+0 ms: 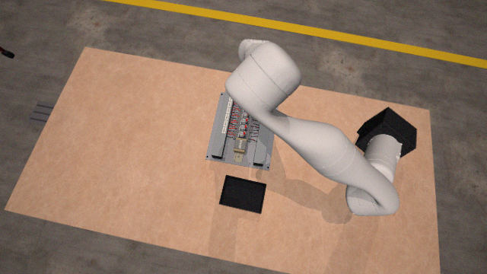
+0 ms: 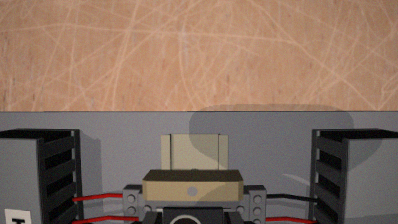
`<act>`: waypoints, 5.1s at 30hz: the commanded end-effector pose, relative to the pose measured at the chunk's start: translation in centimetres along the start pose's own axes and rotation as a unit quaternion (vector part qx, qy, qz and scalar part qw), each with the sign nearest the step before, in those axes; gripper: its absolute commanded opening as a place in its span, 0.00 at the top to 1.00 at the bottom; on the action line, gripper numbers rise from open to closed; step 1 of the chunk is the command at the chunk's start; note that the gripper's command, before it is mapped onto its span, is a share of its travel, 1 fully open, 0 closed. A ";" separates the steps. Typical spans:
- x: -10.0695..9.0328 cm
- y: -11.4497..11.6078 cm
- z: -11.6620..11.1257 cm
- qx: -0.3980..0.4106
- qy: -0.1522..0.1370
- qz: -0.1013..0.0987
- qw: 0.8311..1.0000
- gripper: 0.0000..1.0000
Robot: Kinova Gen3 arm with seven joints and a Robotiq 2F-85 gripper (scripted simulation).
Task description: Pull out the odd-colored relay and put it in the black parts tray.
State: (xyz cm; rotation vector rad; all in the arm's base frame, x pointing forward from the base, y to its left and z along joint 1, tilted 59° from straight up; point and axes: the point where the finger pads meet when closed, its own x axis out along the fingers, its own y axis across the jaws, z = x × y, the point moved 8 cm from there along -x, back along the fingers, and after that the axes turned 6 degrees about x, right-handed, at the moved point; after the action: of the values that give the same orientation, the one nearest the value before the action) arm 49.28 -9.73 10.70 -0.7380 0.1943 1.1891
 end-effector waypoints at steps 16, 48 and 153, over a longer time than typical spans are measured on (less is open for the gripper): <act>-0.1 0.2 -0.1 0.000 -0.001 -0.014 1.000 1.00; -0.1 0.8 -0.1 0.000 -0.003 -0.038 0.999 1.00; -0.2 -0.9 0.1 0.000 0.005 0.042 0.999 1.00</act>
State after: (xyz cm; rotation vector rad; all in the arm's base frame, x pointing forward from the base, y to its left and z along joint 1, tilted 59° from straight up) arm 50.04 -9.90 11.21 -0.7413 0.2350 1.2663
